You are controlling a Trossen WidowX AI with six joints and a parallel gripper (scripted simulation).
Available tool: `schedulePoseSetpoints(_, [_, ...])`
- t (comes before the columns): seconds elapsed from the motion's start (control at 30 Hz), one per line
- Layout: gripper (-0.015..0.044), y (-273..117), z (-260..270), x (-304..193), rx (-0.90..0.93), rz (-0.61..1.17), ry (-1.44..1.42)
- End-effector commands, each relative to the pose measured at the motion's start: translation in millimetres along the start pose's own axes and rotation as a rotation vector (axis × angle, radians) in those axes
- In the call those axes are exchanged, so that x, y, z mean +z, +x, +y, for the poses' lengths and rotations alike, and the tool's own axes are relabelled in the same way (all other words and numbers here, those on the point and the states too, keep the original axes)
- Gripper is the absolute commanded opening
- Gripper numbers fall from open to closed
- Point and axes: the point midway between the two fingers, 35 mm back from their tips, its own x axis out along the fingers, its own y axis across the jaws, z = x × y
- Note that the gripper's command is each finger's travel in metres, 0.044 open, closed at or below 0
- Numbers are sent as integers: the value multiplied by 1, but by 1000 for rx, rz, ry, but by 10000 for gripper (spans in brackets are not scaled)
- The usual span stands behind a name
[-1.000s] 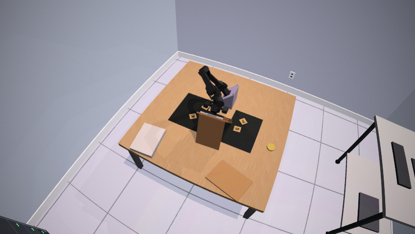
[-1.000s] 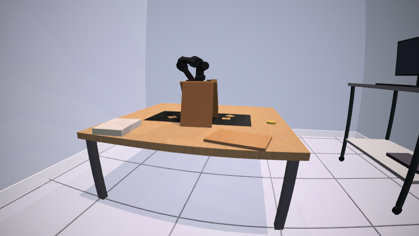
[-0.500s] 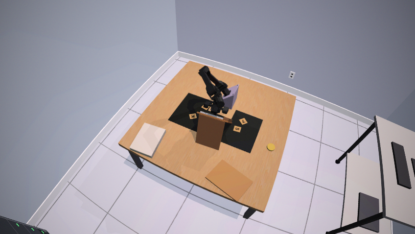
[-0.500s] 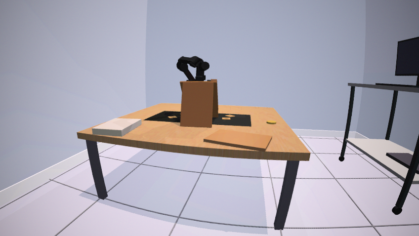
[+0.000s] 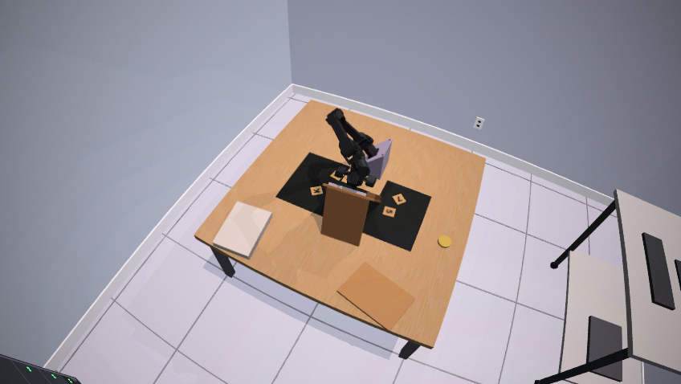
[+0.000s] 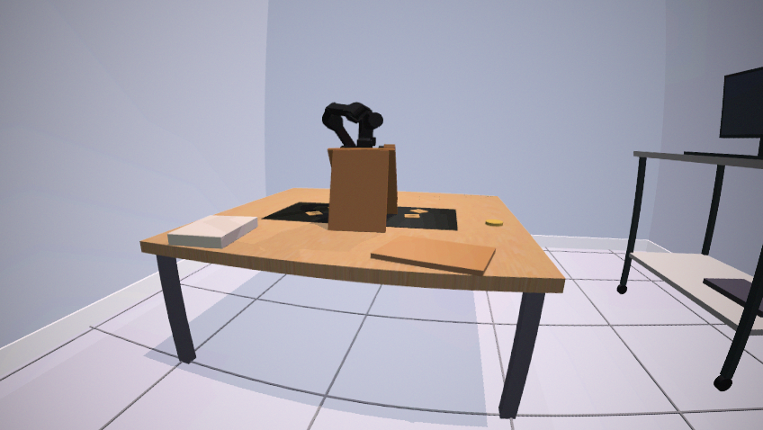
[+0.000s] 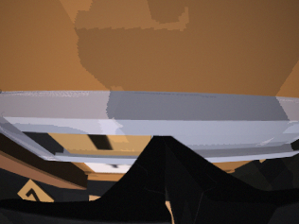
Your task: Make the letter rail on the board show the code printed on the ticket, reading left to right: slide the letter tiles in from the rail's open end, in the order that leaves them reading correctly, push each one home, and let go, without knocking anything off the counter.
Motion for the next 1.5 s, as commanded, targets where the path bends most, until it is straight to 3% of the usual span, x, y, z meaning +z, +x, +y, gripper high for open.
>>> schedulePoseSetpoints(0.0, [0, 0, 2, 0, 0, 0, 3])
schedulePoseSetpoints(1.47, [0, -18, 7, -15, 2, 1, 2])
